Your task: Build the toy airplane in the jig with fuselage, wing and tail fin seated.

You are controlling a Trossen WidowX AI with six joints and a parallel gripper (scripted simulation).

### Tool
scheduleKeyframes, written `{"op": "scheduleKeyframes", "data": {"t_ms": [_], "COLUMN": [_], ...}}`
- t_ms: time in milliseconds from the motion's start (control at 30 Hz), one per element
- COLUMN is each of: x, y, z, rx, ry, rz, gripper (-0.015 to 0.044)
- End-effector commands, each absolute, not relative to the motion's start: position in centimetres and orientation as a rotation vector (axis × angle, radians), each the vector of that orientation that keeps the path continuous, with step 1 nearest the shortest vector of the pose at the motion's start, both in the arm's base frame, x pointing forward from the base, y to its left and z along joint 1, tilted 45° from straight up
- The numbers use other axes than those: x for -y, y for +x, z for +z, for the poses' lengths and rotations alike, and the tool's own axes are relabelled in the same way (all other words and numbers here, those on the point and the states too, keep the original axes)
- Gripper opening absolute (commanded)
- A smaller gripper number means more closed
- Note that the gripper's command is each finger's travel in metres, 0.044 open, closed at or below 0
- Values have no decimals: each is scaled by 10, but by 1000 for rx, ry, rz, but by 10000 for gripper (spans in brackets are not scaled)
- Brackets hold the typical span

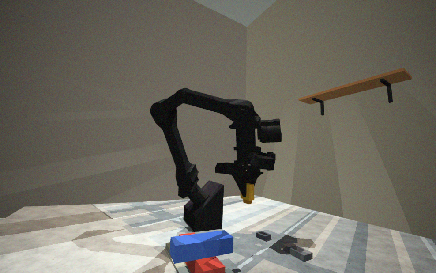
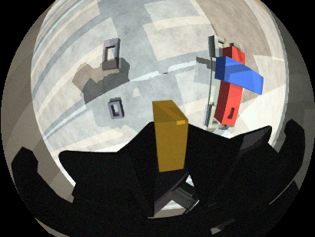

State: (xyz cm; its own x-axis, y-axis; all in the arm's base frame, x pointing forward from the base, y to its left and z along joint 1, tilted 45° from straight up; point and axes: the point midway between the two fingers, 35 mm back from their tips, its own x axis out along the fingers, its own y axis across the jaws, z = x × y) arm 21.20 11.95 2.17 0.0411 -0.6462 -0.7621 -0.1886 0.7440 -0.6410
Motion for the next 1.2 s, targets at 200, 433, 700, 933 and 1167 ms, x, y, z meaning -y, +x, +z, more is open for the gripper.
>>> {"op": "scheduleKeyframes", "data": {"t_ms": [200,433,700,933,1167], "x": [-93,-73,-50,-30,-10], "y": [219,223,224,223,220], "z": [39,51,64,74,84], "rx": [-1509,-1500,-1490,-1481,-1472], "ry": [-700,-691,-682,-676,-672], "rz": [-410,-425,-445,-466,-490], "gripper": [0,0,0,0,0]}}
